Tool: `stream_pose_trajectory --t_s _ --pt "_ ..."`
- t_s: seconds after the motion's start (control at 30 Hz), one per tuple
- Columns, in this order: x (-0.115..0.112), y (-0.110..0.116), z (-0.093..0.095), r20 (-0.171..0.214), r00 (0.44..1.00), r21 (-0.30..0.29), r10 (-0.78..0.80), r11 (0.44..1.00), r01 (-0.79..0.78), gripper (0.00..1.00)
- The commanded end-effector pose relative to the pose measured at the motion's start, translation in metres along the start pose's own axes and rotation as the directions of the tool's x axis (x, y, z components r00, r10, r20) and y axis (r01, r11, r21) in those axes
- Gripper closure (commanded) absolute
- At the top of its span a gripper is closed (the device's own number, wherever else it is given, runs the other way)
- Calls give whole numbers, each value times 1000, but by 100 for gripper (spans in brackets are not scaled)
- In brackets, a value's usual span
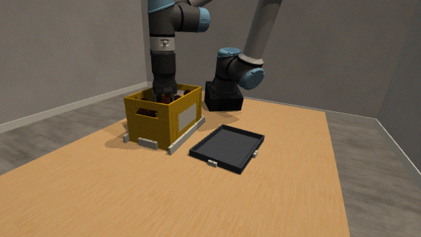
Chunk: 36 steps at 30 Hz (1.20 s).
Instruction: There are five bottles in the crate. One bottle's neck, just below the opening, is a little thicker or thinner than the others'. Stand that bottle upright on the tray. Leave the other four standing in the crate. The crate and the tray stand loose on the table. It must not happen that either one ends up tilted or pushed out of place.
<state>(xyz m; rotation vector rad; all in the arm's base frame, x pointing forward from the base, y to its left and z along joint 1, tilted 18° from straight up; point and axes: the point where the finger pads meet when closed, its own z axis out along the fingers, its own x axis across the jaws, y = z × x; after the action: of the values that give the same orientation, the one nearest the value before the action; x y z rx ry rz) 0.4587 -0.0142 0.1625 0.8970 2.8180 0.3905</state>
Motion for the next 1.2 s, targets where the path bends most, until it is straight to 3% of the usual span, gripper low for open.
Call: stream_pose_trajectory --t_s 0.0,0.5,1.17 --pt "0 0 0 1 1000 0 0 1000 0 0" --pt "0 0 -8 1 1000 0 0 1000 0 0" --pt "0 0 -62 1 1000 0 0 1000 0 0"
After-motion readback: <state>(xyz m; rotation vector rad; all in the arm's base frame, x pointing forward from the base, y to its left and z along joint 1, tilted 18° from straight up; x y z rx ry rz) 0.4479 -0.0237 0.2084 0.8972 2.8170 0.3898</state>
